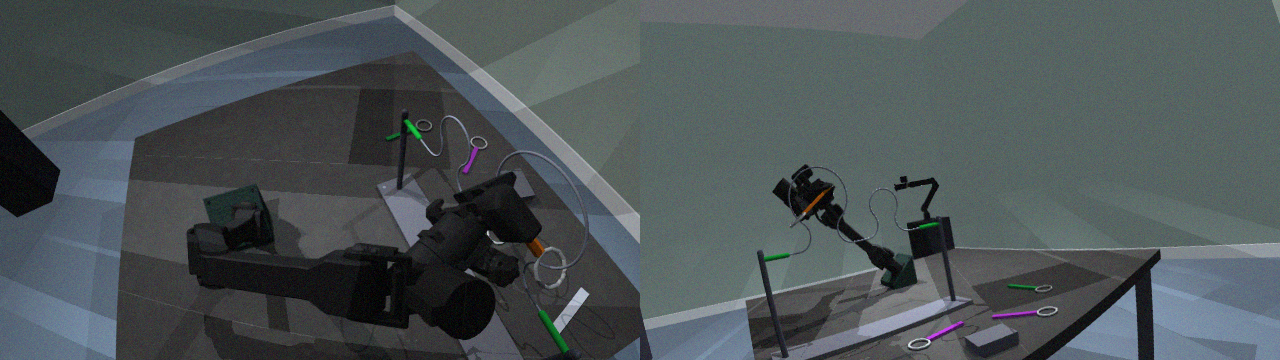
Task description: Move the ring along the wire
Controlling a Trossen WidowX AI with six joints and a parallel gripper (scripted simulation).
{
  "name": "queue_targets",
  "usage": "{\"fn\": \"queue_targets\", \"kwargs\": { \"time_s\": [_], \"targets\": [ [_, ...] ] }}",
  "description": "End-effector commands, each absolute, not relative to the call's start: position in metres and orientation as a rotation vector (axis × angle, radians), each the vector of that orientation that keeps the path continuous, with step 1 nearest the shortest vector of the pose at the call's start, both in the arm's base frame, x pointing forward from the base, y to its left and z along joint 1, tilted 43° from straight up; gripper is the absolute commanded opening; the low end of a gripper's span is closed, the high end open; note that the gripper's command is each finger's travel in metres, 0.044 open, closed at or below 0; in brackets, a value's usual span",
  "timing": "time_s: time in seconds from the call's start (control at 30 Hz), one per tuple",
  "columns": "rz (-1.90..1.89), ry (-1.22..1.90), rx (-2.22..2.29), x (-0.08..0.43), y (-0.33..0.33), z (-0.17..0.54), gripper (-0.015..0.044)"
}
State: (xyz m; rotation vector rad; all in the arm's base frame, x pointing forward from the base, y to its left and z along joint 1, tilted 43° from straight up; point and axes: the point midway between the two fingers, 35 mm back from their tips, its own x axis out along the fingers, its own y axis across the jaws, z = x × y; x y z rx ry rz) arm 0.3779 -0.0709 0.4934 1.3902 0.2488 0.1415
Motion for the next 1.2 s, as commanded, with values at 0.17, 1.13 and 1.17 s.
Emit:
{"fn": "queue_targets", "kwargs": {
  "time_s": [0.17,1.13,1.17],
  "targets": [
    [0.11,0.234,1.309,0.381,-0.069,0.493,-0.015],
    [0.057,0.27,1.098,0.381,-0.073,0.484,-0.015],
    [0.055,0.272,1.089,0.381,-0.073,0.484,-0.015]
  ]
}}
